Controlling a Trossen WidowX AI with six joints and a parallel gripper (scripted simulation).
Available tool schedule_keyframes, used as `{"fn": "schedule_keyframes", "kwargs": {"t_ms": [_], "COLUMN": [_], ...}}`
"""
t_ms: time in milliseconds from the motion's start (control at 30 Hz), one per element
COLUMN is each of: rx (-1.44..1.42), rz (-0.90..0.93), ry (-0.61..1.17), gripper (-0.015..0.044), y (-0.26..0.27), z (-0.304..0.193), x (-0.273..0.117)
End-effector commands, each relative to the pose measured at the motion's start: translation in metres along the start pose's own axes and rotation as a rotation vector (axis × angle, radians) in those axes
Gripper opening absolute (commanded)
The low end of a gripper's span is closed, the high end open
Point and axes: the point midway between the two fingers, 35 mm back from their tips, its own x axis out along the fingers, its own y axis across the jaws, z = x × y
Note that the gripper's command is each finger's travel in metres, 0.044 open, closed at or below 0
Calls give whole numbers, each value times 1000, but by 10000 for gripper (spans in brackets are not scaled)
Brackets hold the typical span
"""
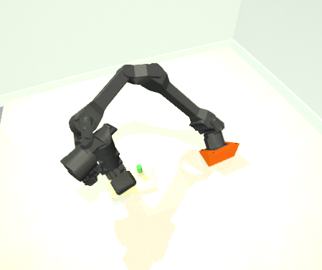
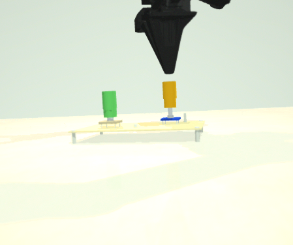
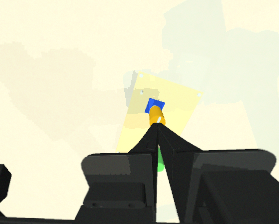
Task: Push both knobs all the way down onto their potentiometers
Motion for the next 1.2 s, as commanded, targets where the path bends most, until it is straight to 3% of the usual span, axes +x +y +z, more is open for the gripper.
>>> {"fn": "schedule_keyframes", "kwargs": {"t_ms": [0,1167], "rx": [-2,-2], "rz": [-4,-5], "ry": [5,5], "gripper": [0,0], "y": [-2,-2], "z": [-1,-1], "x": [6,12]}}
